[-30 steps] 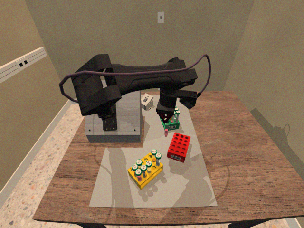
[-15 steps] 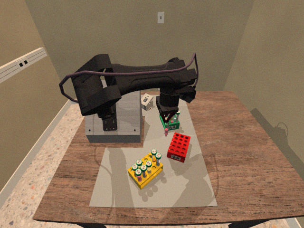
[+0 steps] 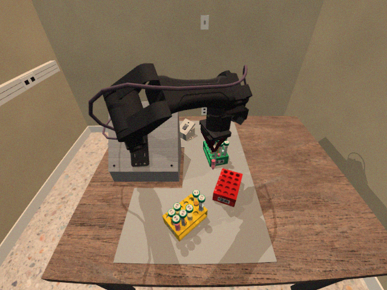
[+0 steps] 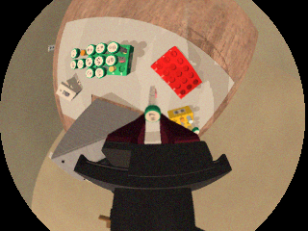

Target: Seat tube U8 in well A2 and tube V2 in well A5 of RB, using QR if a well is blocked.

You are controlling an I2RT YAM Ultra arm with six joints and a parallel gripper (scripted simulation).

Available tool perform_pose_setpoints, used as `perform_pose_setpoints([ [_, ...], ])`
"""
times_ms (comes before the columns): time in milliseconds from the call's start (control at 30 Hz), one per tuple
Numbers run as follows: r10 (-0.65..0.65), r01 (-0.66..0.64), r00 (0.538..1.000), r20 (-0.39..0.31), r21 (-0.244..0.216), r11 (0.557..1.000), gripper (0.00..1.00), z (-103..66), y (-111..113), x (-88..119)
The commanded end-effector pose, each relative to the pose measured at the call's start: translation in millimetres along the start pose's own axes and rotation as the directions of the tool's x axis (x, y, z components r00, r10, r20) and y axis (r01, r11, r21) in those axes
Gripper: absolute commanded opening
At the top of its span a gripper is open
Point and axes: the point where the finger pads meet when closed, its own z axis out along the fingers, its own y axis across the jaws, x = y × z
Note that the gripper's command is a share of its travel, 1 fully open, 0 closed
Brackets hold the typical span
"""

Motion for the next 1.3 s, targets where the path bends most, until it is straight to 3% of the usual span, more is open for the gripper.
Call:
perform_pose_setpoints([
  [0, 0.021, -0.021, 0.999, 0.044, -0.008, 1.0, 0.0, -10.2, 8, -21],
  [200, 0.019, -0.019, 0.999, 0.042, -0.008, 1.0, 0.0, -10.4, 18, -32],
  [333, 0.018, -0.018, 1.0, 0.024, 0.0, 1.0, 0.0, -8.8, 4, -30],
  [467, -0.011, 0.011, 1.0, 0.027, 0.012, 1.0, 0.0, -10.5, 7, -35],
  [1267, 0.001, -0.001, 1.0, 0.015, 0.007, 1.0, 0.0, -6.4, -22, -59],
])
